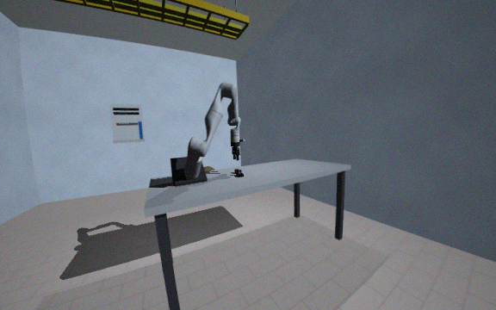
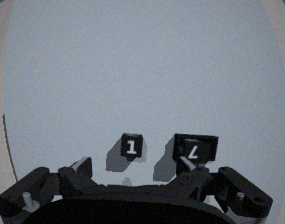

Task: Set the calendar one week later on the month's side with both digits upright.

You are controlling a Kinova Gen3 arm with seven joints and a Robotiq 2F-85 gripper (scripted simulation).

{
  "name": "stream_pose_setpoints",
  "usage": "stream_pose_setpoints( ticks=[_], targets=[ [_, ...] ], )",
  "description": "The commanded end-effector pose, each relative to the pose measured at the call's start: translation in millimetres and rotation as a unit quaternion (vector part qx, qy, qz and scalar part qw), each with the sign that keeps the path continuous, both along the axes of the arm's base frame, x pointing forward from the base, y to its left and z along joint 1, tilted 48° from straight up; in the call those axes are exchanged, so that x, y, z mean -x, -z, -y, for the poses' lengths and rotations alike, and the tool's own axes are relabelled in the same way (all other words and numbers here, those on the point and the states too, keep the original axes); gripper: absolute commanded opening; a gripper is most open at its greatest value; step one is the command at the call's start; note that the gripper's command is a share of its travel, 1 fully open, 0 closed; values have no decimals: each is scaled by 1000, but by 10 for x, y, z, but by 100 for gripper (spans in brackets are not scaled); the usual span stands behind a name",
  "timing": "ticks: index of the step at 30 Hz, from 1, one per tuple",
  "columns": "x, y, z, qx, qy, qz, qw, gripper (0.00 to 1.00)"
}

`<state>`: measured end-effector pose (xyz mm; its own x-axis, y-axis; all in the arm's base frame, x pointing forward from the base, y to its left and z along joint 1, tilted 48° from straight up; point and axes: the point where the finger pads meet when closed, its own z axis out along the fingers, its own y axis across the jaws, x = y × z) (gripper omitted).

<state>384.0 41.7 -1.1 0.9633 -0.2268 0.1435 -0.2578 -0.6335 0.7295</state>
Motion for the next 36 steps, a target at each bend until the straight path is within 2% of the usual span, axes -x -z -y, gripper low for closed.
stream_pose_setpoints(
  ticks=[1,6,8,12,16,23,25,36],
  targets=[
    [12,-27,19,-3,-9,-14,1000,100],
    [59,-77,73,-8,-50,-65,997,100],
    [59,-77,73,-8,-50,-65,997,100],
    [103,-132,126,-14,-93,-118,989,100],
    [149,-196,186,-21,-143,-177,973,100],
    [218,-326,295,-34,-239,-285,928,100],
    [218,-326,295,-34,-239,-285,928,100],
    [277,-520,442,-48,-373,-420,826,100]
  ],
)
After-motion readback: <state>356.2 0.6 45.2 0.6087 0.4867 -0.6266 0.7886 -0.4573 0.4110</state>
